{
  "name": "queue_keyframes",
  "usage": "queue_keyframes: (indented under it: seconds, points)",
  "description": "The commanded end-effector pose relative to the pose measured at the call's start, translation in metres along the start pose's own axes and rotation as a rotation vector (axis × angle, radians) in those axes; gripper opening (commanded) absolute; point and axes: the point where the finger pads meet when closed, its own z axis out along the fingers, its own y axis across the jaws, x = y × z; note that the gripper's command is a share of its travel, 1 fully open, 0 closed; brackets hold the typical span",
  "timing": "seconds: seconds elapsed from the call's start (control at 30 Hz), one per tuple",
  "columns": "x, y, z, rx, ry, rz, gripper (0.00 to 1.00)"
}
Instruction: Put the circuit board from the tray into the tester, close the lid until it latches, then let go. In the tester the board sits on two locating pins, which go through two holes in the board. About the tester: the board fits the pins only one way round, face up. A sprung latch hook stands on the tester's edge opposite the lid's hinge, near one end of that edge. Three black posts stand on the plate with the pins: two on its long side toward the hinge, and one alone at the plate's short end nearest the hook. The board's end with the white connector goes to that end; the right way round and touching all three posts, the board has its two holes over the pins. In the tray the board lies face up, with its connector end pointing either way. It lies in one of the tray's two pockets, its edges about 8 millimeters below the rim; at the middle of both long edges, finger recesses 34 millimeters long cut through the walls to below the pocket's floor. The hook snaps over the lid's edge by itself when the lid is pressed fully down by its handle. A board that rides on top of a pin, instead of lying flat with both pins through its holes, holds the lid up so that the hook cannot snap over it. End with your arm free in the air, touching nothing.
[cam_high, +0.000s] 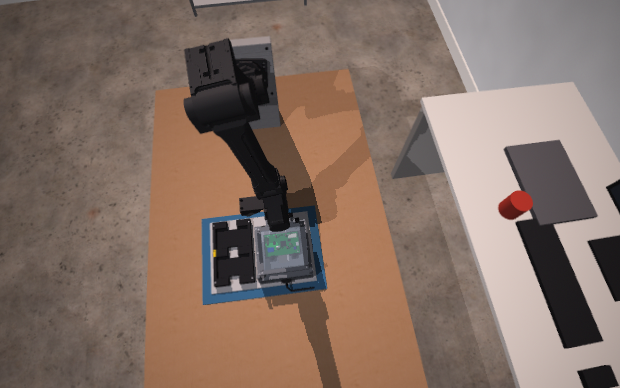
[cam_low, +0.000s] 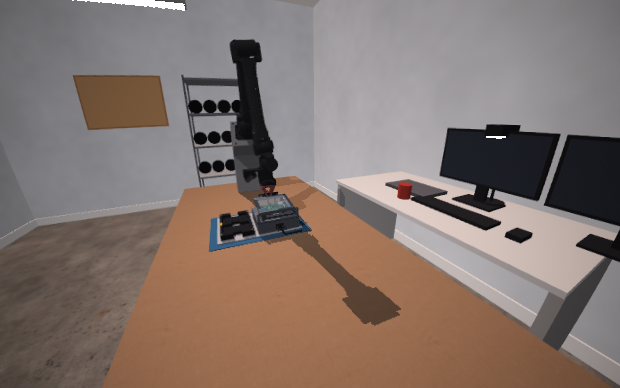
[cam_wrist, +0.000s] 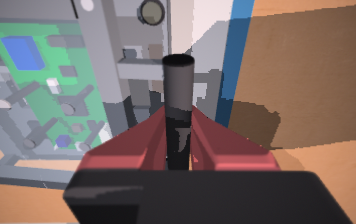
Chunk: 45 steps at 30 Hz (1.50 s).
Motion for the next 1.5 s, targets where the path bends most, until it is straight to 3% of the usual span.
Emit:
queue_keyframes:
  seconds: [0.0,1.47]
  points:
    - [-0.0069,0.0014,0.0091,0.005,-0.013,-0.008,0.00]
    - [-0.0071,-0.0003,0.0142,0.009,-0.013,-0.009,0.00]
